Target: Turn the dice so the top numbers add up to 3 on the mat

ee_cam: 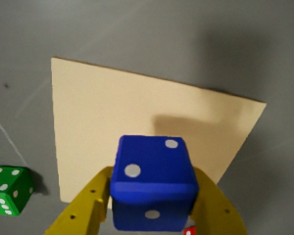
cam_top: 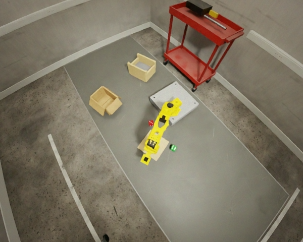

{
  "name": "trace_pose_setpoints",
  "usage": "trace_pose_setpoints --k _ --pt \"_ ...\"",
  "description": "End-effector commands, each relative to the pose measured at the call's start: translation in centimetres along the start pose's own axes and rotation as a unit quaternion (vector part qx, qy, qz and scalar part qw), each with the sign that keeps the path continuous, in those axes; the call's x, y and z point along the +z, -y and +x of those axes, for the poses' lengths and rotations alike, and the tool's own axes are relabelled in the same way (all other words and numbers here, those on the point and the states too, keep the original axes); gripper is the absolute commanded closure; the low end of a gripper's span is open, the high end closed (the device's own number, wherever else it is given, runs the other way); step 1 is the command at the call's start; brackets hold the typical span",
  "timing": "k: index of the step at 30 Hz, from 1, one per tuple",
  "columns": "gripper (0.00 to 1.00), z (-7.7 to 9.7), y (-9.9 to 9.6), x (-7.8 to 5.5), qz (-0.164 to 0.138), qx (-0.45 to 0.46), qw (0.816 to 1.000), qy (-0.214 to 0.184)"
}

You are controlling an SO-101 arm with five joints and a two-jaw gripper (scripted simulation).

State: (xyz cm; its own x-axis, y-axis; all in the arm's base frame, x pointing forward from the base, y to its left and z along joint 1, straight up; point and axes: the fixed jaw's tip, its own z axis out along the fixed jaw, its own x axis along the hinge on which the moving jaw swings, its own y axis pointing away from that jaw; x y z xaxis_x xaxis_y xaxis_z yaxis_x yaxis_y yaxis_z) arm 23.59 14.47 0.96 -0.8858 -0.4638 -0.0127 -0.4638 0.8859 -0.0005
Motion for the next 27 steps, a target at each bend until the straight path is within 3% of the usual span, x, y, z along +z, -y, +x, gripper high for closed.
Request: trace_pose_setpoints --k 1,27 --pt "1.0 -0.13 -0.39 0.06 -0.001 -0.012 1.0 0.003" --pt "1.0 0.4 -0.36 0.66 0.0 -0.012 1.0 -0.015"
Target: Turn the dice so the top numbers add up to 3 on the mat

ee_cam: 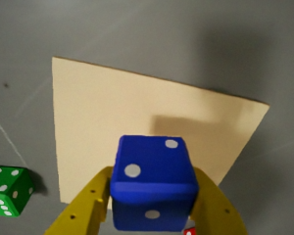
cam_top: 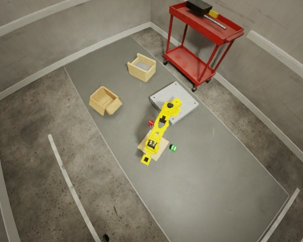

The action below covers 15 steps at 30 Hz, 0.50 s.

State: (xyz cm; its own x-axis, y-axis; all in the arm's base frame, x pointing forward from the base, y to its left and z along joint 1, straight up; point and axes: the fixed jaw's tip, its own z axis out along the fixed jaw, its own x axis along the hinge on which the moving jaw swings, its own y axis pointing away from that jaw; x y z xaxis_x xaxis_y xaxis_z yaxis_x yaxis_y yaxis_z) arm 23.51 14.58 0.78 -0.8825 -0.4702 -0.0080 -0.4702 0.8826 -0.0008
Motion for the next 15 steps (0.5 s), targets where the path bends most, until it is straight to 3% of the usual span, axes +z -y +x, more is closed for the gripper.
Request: trace_pose_setpoints --k 1,15 --pt "1.0 0.37 -0.23 0.48 0.0 -0.009 1.0 -0.012" --pt "1.0 0.36 -0.23 1.04 0.0 -0.009 1.0 -0.012"
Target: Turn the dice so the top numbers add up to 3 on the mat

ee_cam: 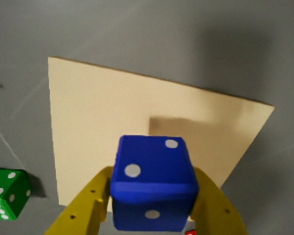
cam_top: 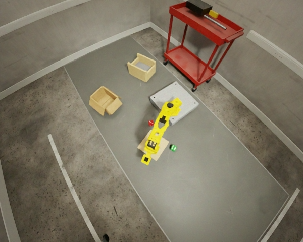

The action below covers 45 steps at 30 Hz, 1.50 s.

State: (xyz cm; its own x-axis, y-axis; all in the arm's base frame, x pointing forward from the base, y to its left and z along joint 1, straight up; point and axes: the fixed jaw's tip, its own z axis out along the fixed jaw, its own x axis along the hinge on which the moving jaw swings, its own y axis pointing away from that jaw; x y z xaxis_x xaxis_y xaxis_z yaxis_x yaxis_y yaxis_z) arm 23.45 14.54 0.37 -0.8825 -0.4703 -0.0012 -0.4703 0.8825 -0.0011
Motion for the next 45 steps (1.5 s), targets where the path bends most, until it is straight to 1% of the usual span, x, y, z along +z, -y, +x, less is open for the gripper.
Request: trace_pose_setpoints --k 1,8,17,25,34,45 --pt "1.0 0.3 -0.2 0.7 0.0 -0.009 1.0 -0.009" --pt "1.0 0.3 -0.2 0.7 0.0 -0.009 1.0 -0.009" --pt "1.0 0.3 -0.2 1.2 0.0 -0.009 1.0 -0.009" --pt "1.0 0.3 -0.2 1.3 0.0 -0.009 1.0 -0.009" --pt "1.0 0.3 -0.2 1.8 0.0 -0.009 1.0 -0.009" --pt "1.0 0.3 -0.2 2.1 0.0 -0.009 1.0 -0.009"
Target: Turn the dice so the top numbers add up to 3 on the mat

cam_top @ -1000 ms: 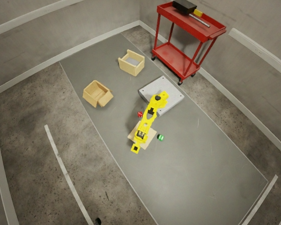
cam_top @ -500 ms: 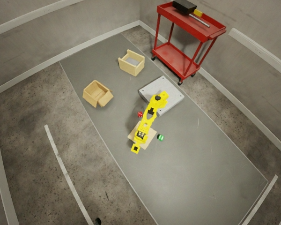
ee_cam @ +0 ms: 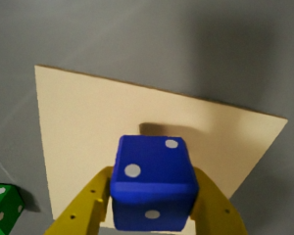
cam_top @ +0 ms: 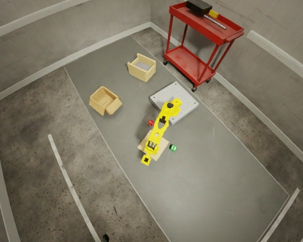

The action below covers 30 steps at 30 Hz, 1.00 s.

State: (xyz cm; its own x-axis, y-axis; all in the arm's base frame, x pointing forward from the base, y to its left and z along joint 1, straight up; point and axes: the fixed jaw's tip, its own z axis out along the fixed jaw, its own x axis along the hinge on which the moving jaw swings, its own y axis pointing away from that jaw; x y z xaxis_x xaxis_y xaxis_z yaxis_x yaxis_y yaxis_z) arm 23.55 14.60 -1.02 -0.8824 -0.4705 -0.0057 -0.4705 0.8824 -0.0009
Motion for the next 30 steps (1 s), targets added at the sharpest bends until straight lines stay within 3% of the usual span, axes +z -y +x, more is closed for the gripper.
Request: trace_pose_setpoints --k 1,30 --pt "1.0 0.39 -0.22 0.74 0.0 -0.009 1.0 -0.011" --pt "1.0 0.39 -0.22 1.69 0.0 -0.009 1.0 -0.011"
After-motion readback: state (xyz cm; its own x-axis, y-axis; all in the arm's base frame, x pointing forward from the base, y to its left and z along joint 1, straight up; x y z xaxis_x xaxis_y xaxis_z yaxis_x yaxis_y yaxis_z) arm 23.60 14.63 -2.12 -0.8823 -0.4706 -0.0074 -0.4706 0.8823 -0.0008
